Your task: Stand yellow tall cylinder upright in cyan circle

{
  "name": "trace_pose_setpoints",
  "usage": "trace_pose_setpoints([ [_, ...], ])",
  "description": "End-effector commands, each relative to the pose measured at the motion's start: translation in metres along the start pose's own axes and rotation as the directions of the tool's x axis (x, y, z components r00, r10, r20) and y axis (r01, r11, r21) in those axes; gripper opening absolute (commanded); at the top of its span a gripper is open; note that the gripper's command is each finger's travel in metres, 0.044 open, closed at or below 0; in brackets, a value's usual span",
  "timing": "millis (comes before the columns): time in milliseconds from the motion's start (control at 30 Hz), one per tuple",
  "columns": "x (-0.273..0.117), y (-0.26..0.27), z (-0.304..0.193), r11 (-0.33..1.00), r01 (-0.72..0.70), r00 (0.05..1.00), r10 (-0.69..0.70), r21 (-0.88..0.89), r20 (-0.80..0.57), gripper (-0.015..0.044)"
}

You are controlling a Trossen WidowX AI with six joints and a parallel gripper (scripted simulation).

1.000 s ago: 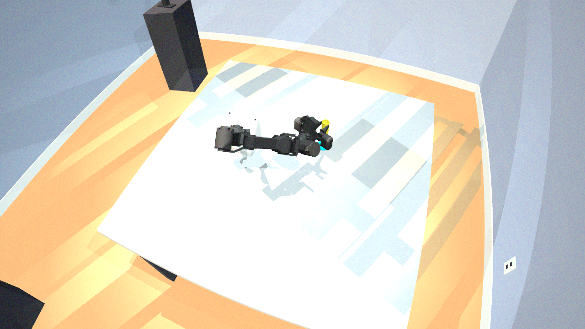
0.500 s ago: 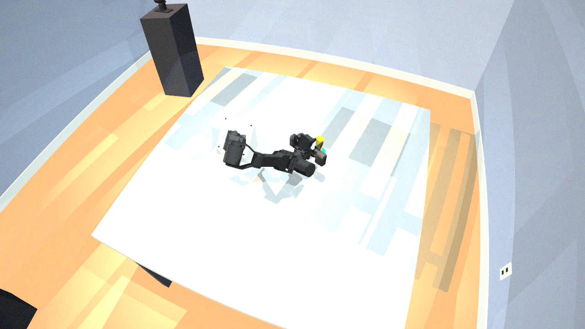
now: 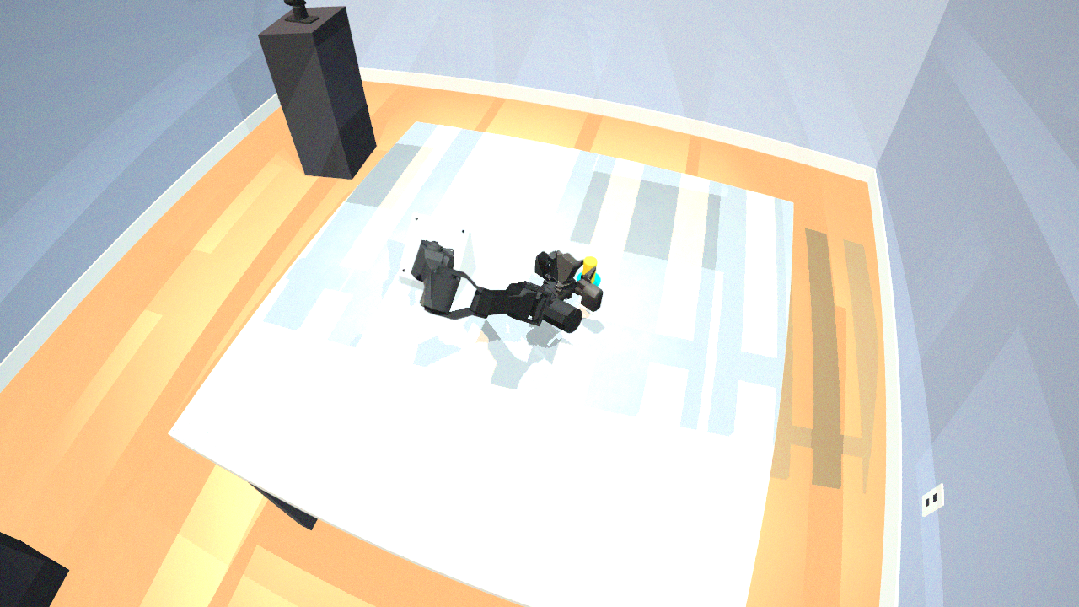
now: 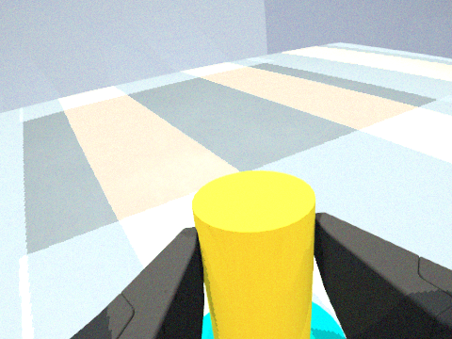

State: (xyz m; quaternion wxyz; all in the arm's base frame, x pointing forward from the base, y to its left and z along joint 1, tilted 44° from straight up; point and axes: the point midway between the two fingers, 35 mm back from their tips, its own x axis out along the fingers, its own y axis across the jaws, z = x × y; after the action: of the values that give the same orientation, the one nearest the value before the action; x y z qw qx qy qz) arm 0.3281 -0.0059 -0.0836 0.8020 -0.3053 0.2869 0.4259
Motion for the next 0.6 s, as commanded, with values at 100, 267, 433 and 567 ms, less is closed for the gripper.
trace_pose_setpoints([
  [100,0.0,-0.001,0.001,1.0,0.003,1.0,-0.003,-0.007,0.006,0.021],
  [267,0.0,-0.001,0.001,1.0,0.003,1.0,-0.003,-0.007,0.006,0.0341],
  [433,0.0,-0.001,0.001,1.0,0.003,1.0,-0.003,-0.007,0.006,0.04],
  [567,-0.001,-0.003,0.012,1.0,0.002,1.0,-0.002,-0.009,0.006,0.04],
])
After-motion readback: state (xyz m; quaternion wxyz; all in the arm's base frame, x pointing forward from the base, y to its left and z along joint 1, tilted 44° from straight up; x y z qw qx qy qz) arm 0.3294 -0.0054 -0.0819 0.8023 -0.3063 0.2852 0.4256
